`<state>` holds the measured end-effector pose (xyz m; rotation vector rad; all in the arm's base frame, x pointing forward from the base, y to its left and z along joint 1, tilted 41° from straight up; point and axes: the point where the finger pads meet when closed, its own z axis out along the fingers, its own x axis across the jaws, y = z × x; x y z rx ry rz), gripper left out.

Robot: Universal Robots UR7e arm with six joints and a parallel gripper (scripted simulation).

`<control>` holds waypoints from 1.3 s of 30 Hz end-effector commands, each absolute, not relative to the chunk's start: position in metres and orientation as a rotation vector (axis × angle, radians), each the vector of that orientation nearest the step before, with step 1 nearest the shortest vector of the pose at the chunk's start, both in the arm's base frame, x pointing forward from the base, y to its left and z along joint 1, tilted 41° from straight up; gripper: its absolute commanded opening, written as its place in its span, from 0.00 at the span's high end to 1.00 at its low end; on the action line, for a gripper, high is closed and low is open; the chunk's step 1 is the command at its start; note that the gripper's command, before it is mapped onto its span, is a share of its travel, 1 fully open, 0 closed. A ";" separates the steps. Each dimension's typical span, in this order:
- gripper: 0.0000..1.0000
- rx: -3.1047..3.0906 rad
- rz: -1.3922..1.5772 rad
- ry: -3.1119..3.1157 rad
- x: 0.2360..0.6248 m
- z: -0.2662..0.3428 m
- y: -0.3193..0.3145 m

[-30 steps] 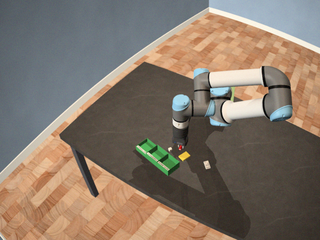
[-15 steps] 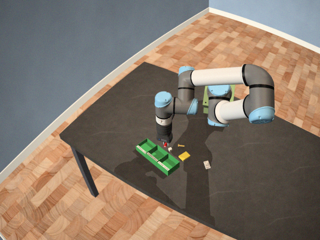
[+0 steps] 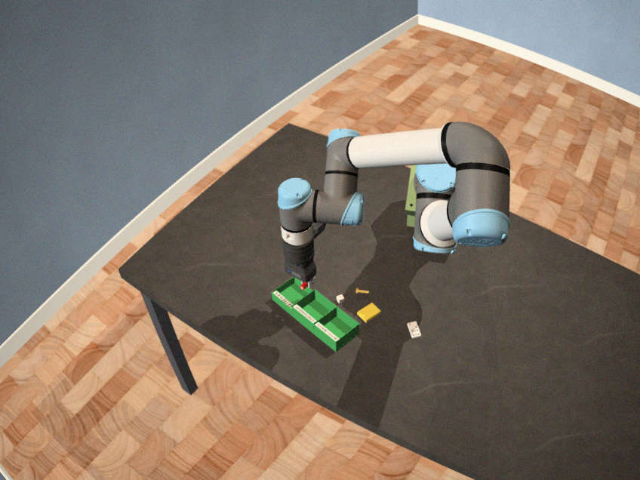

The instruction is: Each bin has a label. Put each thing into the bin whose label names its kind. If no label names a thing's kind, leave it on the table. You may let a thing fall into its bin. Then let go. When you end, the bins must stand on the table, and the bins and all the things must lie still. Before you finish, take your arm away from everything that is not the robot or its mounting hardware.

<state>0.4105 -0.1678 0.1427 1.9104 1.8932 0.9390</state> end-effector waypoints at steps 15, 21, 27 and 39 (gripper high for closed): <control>0.69 2.466 1.076 1.400 0.427 0.141 -0.202; 0.69 2.606 1.107 1.233 0.427 0.141 -0.202; 0.69 2.750 1.136 1.034 0.427 0.141 -0.202; 0.69 2.988 1.169 0.614 0.427 0.141 -0.202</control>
